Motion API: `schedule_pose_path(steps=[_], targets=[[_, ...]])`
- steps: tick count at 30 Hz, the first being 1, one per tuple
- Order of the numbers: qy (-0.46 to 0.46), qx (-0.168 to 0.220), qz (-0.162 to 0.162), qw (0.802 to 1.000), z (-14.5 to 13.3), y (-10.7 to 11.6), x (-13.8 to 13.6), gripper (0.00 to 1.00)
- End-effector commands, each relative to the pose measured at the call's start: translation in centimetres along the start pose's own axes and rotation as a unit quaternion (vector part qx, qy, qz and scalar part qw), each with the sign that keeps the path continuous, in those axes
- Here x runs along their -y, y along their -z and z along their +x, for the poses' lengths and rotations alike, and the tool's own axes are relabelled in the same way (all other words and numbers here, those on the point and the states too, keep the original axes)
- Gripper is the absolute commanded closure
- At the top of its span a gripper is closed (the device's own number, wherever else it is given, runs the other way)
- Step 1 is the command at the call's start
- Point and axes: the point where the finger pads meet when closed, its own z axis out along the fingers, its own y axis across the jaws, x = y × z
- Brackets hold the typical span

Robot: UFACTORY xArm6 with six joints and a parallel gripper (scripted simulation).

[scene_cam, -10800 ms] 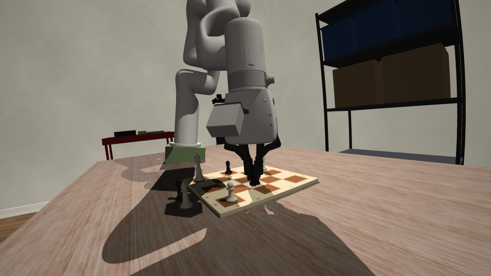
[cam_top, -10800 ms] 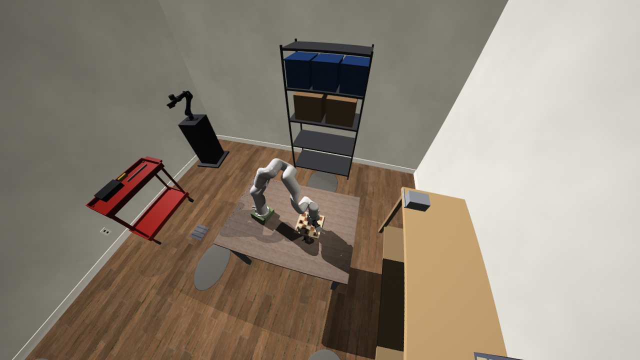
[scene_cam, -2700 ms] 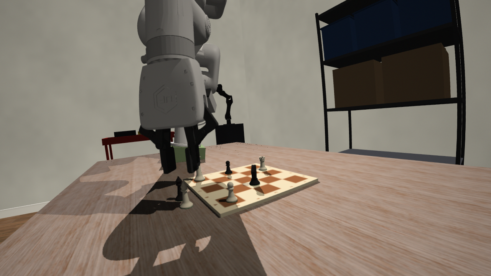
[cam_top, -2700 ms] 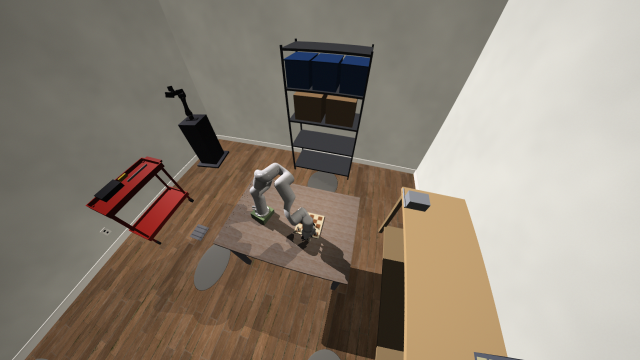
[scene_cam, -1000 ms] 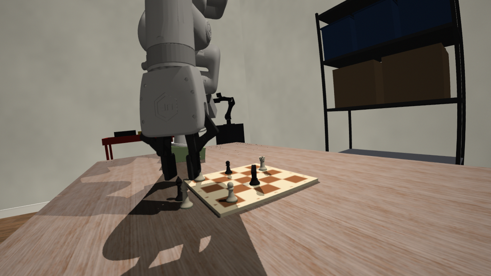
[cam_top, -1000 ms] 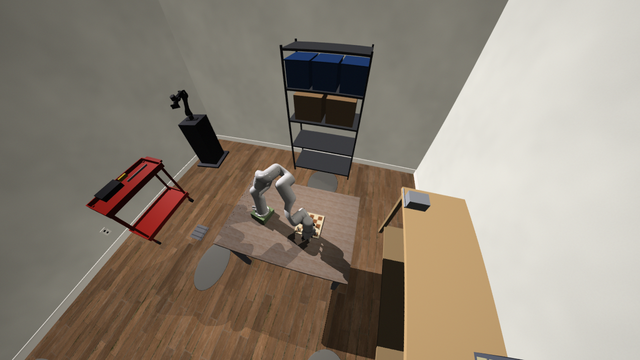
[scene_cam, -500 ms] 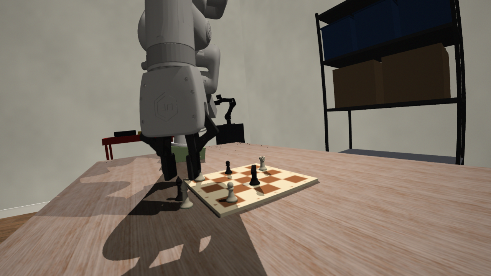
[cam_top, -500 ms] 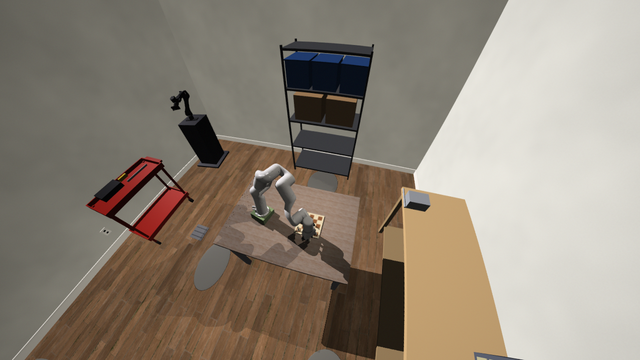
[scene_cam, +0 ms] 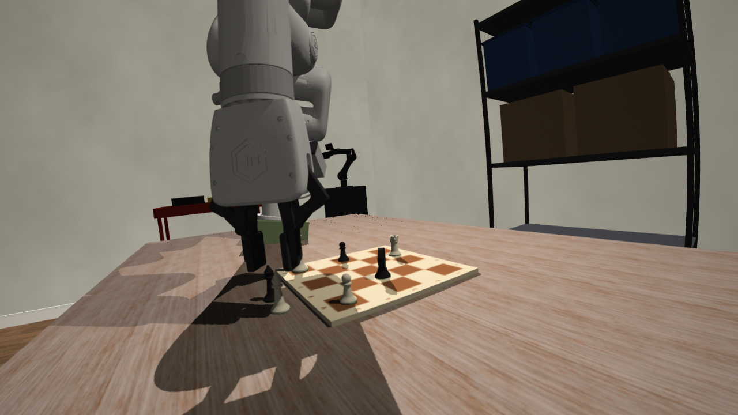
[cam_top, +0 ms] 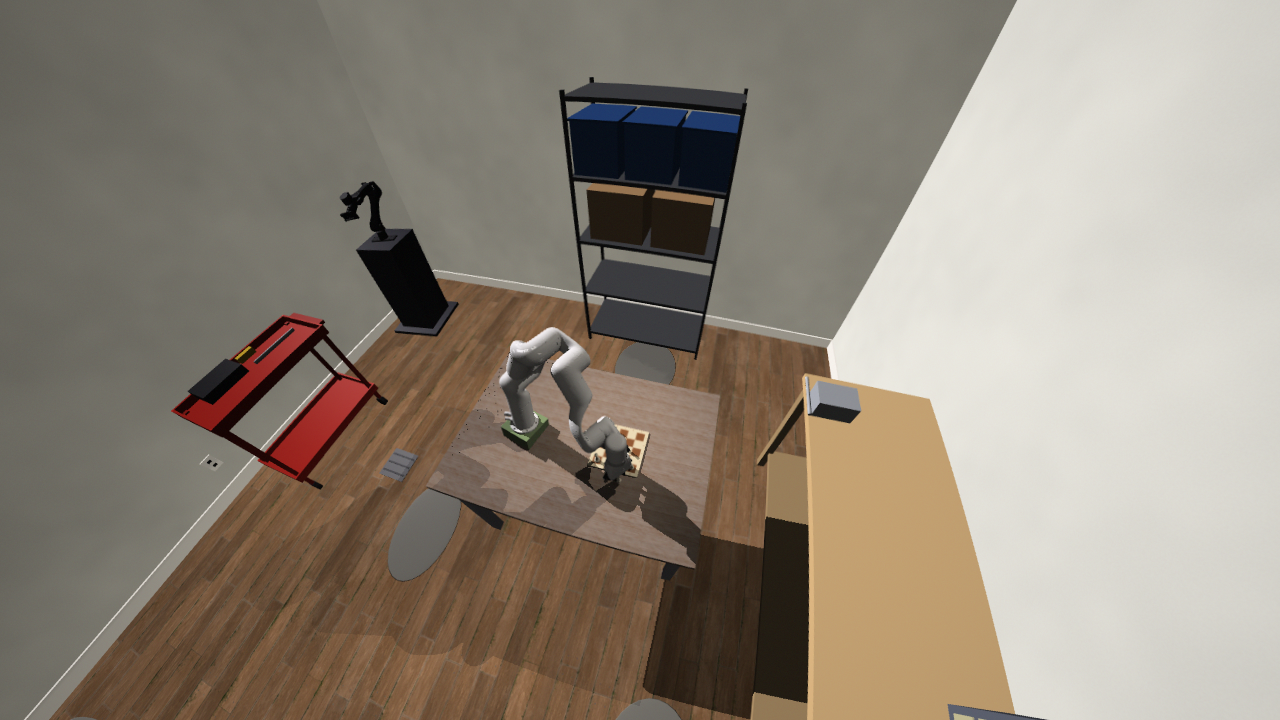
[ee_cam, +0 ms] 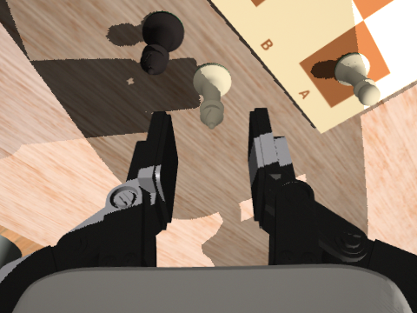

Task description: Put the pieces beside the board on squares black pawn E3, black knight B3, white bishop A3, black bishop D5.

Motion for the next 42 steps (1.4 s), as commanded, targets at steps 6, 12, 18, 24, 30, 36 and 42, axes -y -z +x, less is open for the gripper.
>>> schedule_pose_path(steps=[6, 12, 18, 24, 30, 36, 42], targets=[[0.0, 0.002, -0.001, 1.0, -0.1, 0.2, -0.1, 0.63], [0.0, 0.002, -0.001, 1.0, -0.1, 0.2, -0.1, 0.63], [0.0, 0.002, -0.001, 1.0, -0.1, 0.2, -0.1, 0.63], [0.0, 0.002, -0.001, 1.0, -0.1, 0.2, -0.1, 0.63], [0.0, 0.002, -0.001, 1.0, -0.1, 0.0, -0.1, 0.63], [0.0, 0.002, -0.001, 1.0, -0.2, -0.8, -0.1, 0.63], [0.0, 0.002, -0.001, 1.0, -0.2, -1.7, -0.1, 0.63]])
